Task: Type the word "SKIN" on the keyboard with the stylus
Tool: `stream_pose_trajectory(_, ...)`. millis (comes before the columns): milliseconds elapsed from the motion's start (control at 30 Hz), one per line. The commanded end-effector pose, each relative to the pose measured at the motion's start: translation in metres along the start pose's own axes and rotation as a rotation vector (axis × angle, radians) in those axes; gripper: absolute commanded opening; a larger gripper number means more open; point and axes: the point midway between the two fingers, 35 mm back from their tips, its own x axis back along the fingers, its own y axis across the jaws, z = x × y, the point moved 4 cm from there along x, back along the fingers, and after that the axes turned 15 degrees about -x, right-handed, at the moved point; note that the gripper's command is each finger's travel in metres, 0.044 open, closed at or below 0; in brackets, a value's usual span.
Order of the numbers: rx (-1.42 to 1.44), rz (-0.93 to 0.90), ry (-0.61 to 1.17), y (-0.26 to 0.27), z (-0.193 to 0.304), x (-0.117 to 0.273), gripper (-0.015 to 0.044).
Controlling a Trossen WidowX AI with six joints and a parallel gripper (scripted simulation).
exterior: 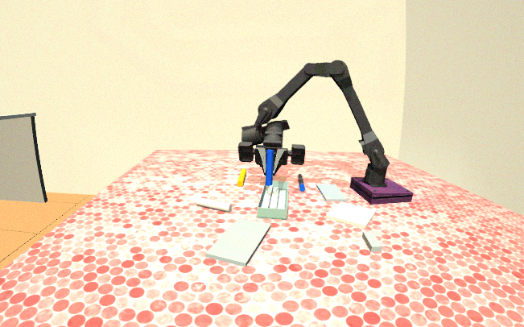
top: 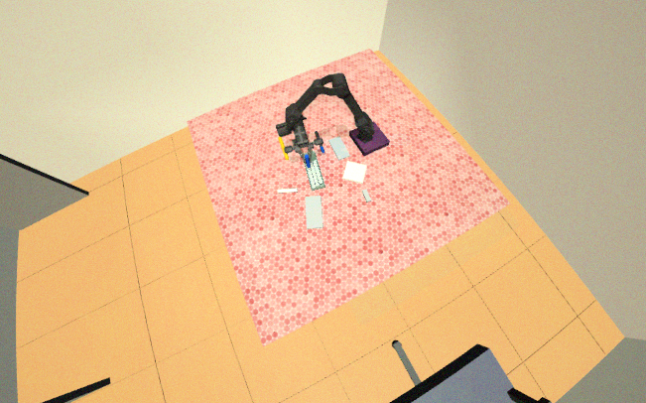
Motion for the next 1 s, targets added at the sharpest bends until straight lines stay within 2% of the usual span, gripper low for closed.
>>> stream_pose_trajectory(0, 0.004, -0.005, 0.005, -0.004, 0.019, 0.011, 0.0081)
stream_pose_trajectory(467, 0.007, -0.002, -0.001, -0.007, 0.025, 0.015, 0.0084)
stream_pose_trajectory(567, 0.007, -0.002, -0.001, -0.007, 0.025, 0.015, 0.0064)
stream_pose_trajectory(667, 0.007, -0.002, 0.0, -0.01, 0.025, 0.013, 0.0)
stream_pose_trajectory(967, 0.003, -0.003, 0.004, -0.036, 0.03, 0.001, 0.0)
